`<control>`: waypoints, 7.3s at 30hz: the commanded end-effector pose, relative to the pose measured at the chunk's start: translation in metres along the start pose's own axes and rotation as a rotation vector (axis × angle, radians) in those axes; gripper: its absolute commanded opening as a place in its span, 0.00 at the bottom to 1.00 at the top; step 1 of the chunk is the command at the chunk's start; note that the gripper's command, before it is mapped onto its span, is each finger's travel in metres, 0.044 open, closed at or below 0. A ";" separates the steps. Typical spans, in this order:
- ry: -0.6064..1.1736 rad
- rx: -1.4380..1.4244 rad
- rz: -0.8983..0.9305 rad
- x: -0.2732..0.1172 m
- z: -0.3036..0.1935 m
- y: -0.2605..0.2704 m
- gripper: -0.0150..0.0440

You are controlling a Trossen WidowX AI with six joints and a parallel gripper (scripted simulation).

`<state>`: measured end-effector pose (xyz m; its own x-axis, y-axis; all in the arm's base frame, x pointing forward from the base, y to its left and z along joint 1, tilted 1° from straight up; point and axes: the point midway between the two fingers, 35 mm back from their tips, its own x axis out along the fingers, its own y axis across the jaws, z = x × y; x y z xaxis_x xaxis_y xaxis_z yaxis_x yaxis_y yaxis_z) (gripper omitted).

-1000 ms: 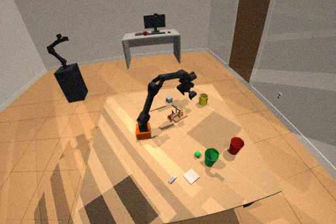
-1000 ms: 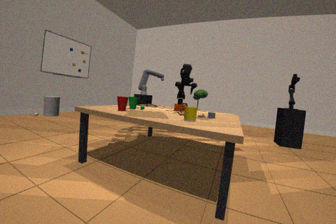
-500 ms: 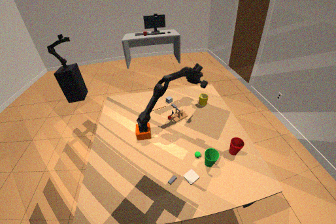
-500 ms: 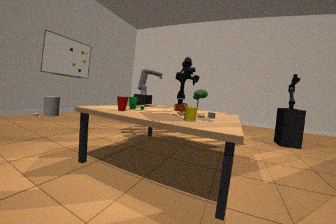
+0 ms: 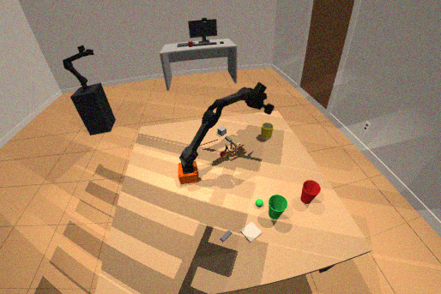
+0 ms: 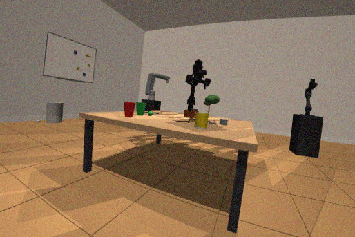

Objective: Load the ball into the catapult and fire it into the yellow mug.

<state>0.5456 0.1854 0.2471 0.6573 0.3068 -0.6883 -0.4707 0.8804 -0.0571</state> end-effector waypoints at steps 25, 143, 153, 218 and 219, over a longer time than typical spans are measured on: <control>-0.008 -0.005 0.004 -0.001 0.002 0.000 0.25; 1.205 -1.559 0.073 -0.057 -0.362 0.144 0.25; 1.205 -1.558 0.075 -0.047 -0.374 0.145 0.25; 0.635 -0.694 0.060 0.000 -0.178 0.160 1.00; 0.615 -0.667 0.058 0.003 -0.172 0.157 1.00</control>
<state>0.3541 0.2602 0.1024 0.2560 -0.1300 -0.9579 -0.8926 0.3487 -0.2858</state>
